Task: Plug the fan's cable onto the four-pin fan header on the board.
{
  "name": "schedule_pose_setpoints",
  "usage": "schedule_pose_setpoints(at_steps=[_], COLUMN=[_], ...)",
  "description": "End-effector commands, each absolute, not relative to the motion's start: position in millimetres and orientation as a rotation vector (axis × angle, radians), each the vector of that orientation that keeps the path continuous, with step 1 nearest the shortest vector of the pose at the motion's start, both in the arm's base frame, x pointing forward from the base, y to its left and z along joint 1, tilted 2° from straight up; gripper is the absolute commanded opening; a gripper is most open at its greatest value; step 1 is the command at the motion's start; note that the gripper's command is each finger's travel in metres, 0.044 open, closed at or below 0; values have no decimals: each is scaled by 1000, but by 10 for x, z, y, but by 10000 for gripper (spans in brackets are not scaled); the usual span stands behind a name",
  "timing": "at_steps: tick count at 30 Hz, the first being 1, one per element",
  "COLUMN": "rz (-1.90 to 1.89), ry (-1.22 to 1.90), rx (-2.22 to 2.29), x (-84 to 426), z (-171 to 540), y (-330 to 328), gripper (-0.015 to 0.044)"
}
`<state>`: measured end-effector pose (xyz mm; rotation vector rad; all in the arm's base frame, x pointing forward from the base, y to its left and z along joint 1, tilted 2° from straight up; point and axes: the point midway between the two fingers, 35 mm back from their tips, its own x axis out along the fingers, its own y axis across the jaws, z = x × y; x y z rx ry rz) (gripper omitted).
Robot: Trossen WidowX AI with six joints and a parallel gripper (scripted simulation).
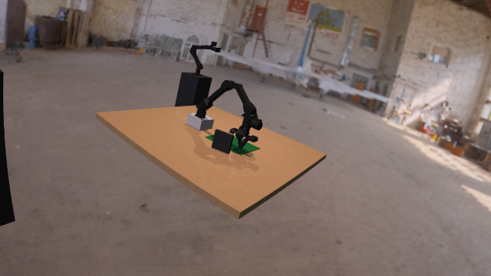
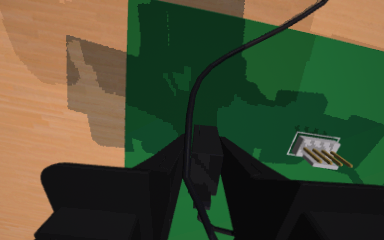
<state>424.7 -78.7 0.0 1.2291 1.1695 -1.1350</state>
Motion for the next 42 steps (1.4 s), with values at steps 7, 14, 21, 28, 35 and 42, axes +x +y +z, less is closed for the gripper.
schedule_pose_setpoints(at_steps=[7, 14, 21, 28, 35, 42], rz=[-1136, -1139, -1028, -851, -672, -491], ry=[1170, 1173, 1239, 1326, 1395, 1448], rx=[1230, 1234, 1114, 925, 733, 539], x=[4247, 4214, 4123, 3983, 3837, 3687], z=[112, 500, 490, 487, 478, 463], y=[-790, -793, -798, -801, -801, -797], gripper=[0, 0, 0, 0, 0, 0])
